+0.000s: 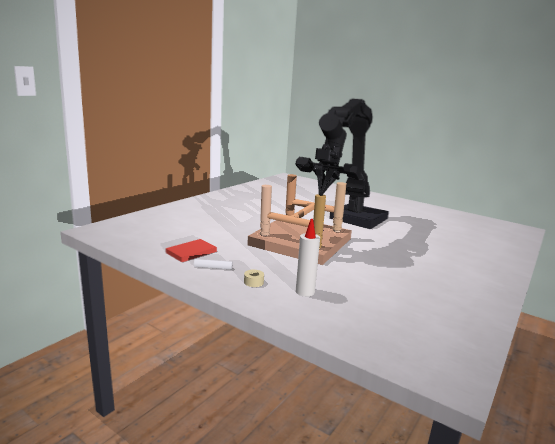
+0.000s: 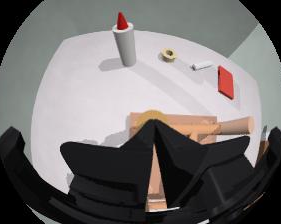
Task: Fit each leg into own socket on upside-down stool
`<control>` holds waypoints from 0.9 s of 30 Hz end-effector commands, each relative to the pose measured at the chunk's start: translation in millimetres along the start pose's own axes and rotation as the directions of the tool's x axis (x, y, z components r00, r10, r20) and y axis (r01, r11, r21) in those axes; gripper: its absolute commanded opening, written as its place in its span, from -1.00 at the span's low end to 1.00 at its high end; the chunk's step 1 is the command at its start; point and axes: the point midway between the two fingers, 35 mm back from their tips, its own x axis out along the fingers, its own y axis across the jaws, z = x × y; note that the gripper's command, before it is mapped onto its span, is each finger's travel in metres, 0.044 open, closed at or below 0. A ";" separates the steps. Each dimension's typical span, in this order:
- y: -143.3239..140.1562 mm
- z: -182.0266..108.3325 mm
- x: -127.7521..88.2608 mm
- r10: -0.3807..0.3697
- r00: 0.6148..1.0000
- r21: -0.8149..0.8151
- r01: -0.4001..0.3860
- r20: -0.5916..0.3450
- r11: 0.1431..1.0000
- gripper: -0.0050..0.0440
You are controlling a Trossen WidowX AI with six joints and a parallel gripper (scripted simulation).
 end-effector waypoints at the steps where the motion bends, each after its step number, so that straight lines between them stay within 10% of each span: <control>1: 0.1 -8.0 8.8 0.001 1.000 -0.006 -0.001 -0.026 1.000 -0.80; 27: 0.0 -9.6 11.4 0.001 1.000 -0.006 -0.001 -0.026 1.000 -0.80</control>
